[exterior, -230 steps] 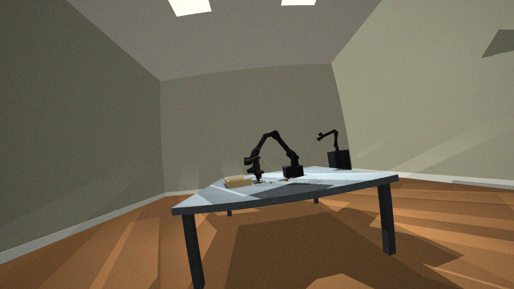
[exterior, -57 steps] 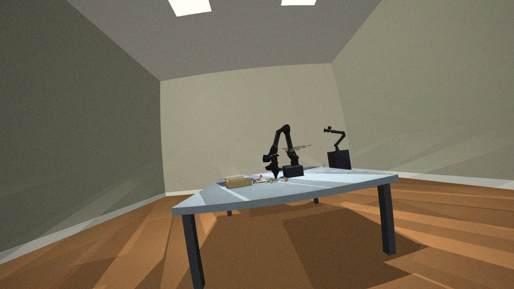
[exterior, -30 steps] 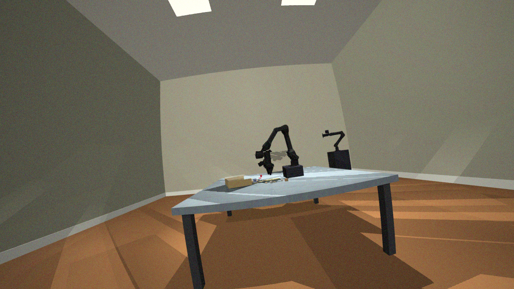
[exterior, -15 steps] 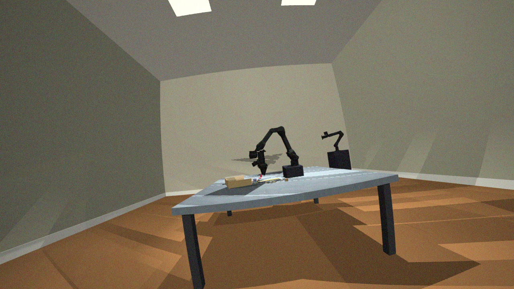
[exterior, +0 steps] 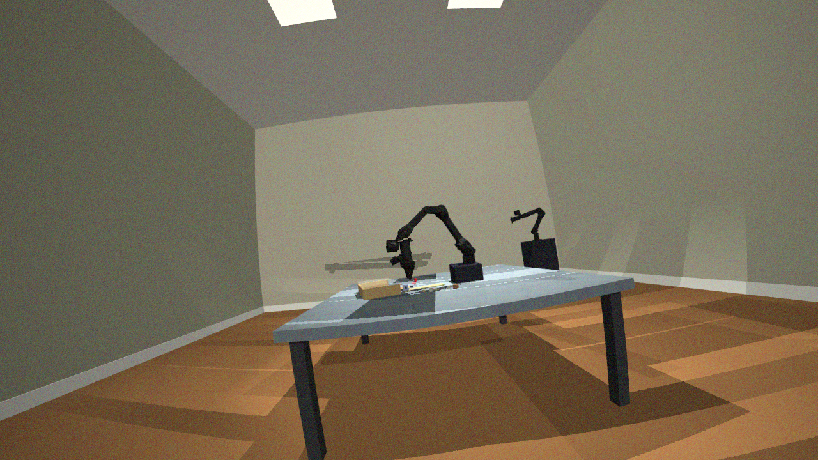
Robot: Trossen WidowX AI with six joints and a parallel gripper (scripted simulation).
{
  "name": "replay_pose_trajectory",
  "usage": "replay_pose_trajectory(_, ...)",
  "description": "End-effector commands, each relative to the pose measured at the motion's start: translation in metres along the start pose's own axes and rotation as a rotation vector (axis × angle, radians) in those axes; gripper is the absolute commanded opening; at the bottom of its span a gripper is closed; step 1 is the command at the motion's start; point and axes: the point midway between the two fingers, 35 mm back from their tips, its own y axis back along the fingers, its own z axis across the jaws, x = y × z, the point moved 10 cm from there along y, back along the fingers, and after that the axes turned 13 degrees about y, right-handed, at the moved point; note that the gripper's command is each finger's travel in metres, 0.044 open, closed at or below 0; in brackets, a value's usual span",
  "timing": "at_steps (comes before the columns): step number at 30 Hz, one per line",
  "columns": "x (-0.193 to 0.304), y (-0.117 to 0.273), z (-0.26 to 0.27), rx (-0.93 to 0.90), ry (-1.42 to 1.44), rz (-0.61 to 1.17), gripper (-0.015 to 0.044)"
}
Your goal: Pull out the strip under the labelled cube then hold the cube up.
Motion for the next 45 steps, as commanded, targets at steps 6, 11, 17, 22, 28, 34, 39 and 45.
replay_pose_trajectory(6,-0.025,0.001,0.0,0.003,-0.004,0.001,0.0387)
replay_pose_trajectory(11,-0.025,-0.007,0.0,0.003,-0.004,0.001,0.0256)
replay_pose_trajectory(17,-0.026,-0.017,0.0,0.003,-0.004,0.001,0.025)
replay_pose_trajectory(22,-0.026,-0.025,0.0,0.003,-0.004,0.001,0.025)
replay_pose_trajectory(28,-0.026,-0.035,0.0,0.003,-0.004,0.001,0.025)
replay_pose_trajectory(34,-0.026,-0.044,0.0,0.003,-0.004,0.001,0.025)
replay_pose_trajectory(39,-0.026,-0.052,0.0,0.003,-0.004,0.001,0.025)
replay_pose_trajectory(45,-0.026,-0.05,0.0,-0.001,0.001,-0.002,0.0198)
